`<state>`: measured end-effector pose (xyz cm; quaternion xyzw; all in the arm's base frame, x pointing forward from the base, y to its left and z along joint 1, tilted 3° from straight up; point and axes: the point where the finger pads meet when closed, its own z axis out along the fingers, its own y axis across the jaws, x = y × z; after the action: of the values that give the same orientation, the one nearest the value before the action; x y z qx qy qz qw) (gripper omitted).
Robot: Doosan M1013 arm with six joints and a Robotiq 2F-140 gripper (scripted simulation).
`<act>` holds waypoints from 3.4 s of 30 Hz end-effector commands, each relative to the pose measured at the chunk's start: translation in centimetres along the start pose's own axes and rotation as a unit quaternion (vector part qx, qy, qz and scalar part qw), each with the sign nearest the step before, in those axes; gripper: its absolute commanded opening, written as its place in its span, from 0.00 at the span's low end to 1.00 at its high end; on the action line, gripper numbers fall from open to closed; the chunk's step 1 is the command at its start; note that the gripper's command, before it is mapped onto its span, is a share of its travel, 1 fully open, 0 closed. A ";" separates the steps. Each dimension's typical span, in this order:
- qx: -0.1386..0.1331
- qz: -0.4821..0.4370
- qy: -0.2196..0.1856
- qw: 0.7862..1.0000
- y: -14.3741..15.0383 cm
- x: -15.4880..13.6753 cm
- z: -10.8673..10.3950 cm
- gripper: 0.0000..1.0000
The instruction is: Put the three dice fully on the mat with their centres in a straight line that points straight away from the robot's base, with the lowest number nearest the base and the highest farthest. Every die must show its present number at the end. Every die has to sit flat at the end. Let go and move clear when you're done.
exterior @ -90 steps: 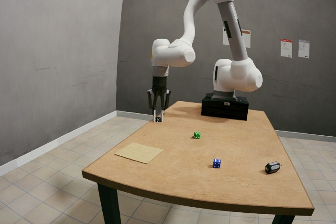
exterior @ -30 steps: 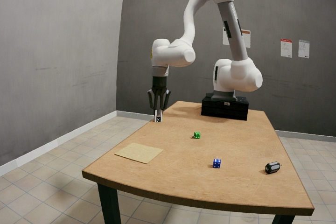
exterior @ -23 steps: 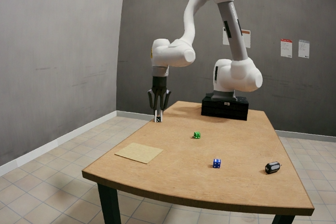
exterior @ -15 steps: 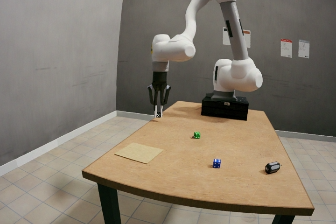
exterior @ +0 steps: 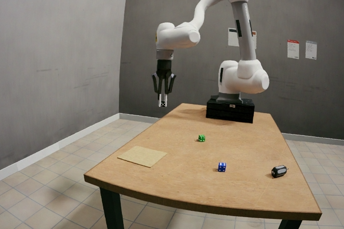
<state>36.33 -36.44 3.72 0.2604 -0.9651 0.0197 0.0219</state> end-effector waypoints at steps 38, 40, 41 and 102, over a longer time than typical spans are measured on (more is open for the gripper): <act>0.000 -0.315 0.000 0.949 -13.8 -35.2 -0.7 0.21; 0.000 -0.321 0.000 0.947 -13.9 -36.1 -0.6 0.21; 0.000 -0.321 0.000 0.947 -13.9 -36.1 -0.6 0.21; 0.000 -0.322 0.000 0.947 -13.9 -36.3 8.9 0.21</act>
<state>74.30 -30.72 -6.85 0.5576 -0.8296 0.0114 0.0275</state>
